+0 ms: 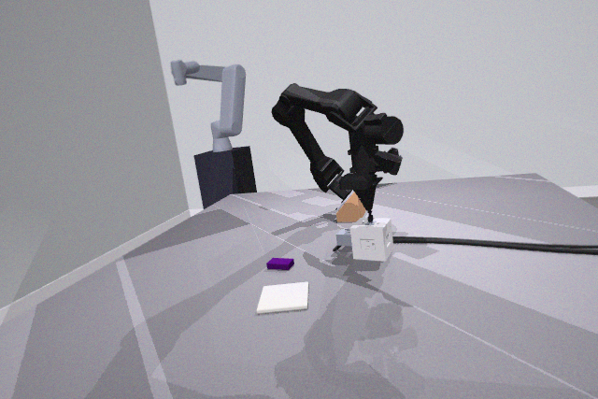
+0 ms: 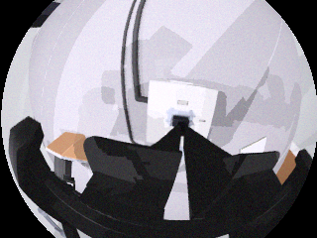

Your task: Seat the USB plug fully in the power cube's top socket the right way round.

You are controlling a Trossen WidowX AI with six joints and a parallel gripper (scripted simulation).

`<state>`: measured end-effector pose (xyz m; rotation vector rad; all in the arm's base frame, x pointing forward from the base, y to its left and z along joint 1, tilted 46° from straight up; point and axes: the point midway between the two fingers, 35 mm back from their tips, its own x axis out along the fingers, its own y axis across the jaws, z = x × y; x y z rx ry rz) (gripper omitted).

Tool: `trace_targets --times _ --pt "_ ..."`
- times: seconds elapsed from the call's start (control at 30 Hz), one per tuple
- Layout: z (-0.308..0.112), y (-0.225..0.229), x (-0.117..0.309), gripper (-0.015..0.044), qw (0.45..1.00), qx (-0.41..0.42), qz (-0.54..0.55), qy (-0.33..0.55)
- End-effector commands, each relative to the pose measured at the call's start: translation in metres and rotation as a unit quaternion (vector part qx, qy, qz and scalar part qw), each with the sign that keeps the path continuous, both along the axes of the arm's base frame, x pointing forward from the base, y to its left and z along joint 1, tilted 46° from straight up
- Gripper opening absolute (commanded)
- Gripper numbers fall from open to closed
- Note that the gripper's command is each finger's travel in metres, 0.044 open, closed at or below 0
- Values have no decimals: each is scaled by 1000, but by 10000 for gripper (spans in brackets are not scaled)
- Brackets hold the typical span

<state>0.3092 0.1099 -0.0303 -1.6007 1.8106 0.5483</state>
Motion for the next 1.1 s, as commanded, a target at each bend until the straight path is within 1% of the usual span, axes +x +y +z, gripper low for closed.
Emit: trace_targets --times 0.0,1.07 --pt "0 -1 0 0 1000 -1 3 0" --pt "-3 -4 0 0 1000 -1 3 0"
